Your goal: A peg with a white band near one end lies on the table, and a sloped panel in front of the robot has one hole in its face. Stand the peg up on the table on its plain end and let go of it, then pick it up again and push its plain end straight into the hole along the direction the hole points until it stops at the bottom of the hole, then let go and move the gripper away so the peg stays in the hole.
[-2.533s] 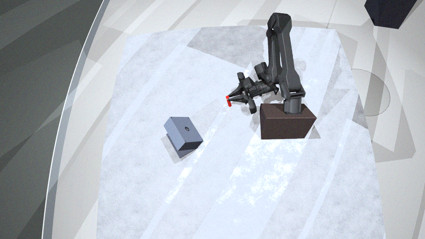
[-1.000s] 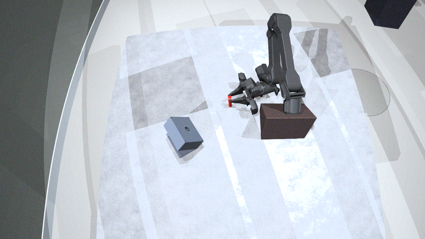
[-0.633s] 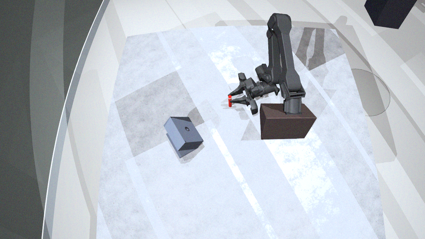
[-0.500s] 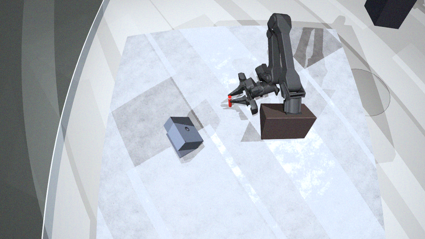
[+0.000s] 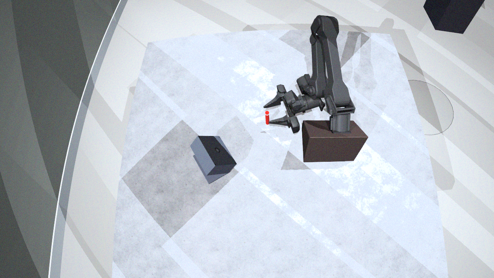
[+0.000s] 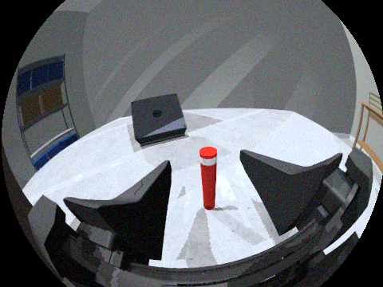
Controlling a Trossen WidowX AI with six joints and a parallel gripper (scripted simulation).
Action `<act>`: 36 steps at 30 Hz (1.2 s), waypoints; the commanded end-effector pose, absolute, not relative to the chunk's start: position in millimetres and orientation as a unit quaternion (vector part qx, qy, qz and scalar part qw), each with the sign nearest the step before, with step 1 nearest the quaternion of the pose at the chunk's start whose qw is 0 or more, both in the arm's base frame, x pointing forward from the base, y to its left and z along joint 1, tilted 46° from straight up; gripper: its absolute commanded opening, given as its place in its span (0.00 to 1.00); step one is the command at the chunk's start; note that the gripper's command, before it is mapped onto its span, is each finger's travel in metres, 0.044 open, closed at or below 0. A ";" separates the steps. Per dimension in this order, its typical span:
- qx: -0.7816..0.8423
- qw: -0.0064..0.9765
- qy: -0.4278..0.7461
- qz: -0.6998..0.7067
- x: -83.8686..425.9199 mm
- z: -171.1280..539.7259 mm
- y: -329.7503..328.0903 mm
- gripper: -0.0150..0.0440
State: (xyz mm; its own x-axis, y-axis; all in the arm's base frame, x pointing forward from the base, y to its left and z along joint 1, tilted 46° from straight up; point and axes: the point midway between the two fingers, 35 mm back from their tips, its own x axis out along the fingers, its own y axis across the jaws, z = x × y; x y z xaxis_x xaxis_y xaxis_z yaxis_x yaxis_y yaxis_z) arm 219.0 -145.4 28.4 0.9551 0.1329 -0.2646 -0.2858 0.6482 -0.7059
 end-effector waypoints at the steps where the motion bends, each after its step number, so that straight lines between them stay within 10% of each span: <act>1: -0.403 0.903 0.095 0.116 219.0 28.4 -145.4 0.96; 36: -0.408 0.900 0.100 0.119 227.0 135.5 -45.9 1.00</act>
